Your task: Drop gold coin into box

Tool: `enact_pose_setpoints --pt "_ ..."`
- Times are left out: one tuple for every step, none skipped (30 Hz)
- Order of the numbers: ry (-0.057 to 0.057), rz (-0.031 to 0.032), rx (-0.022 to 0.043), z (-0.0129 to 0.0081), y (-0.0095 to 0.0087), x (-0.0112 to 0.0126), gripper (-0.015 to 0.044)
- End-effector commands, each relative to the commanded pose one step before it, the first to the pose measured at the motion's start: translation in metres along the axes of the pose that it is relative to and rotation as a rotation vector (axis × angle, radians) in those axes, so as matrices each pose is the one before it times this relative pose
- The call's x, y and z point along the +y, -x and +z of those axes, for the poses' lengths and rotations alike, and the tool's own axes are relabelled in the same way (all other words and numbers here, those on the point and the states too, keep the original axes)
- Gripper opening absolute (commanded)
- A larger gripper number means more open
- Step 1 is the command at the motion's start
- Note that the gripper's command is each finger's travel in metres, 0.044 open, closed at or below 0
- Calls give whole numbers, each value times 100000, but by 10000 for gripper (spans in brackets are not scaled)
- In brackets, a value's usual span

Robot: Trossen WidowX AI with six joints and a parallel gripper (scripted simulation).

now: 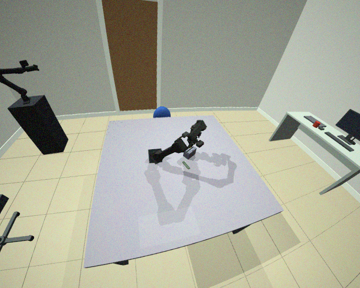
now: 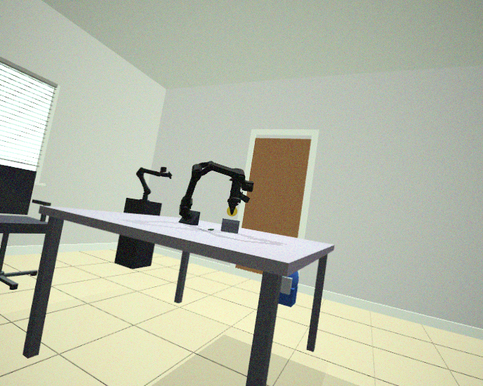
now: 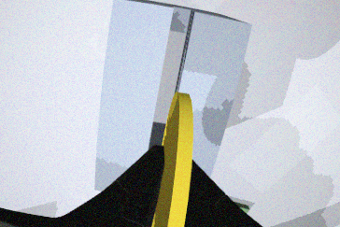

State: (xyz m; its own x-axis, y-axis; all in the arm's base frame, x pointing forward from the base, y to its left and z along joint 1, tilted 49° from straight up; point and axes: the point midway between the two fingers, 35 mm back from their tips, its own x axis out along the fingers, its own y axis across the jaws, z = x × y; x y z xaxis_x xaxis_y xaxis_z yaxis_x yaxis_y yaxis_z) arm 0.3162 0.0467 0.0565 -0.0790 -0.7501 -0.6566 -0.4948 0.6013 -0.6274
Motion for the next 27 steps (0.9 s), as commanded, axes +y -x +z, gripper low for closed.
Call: enact_pose_setpoints --pt "-165 72 -51 -118 21 -120 0" --pt "0 0 0 0 0 0 0" --pt "0 0 0 0 0 0 0" --pt "0 0 0 0 0 0 0" --pt "0 0 0 0 0 0 0" --pt "0 0 0 0 0 0 0" --pt "0 0 0 0 0 0 0" --pt "0 0 0 0 0 0 0" --pt "-32 1 -1 15 -1 14 0" --pt "-68 1 -2 31 -3 29 0" --pt "-98 2 -2 41 -4 35 0" --pt "-130 2 -3 55 -6 47 0" --pt "-189 1 -2 51 -9 27 0" --pt "-190 1 -1 39 -4 14 0" --pt "-188 2 -2 43 1 30 0" --pt "-203 2 -2 39 5 27 0" --pt "-174 2 -1 33 6 27 0" --pt "-200 2 -2 44 9 43 0" --pt "-127 2 -2 31 7 36 0" --pt "-53 2 -1 22 4 36 0" --pt "7 2 -1 16 1 38 0" --pt "194 -54 -14 -29 2 -40 5" --pt "194 -54 -14 -29 2 -40 0" --pt "194 -54 -14 -30 2 -40 0" --pt "194 -54 -13 -30 2 -40 0" --pt "0 0 0 0 0 0 0" --pt "0 0 0 0 0 0 0"
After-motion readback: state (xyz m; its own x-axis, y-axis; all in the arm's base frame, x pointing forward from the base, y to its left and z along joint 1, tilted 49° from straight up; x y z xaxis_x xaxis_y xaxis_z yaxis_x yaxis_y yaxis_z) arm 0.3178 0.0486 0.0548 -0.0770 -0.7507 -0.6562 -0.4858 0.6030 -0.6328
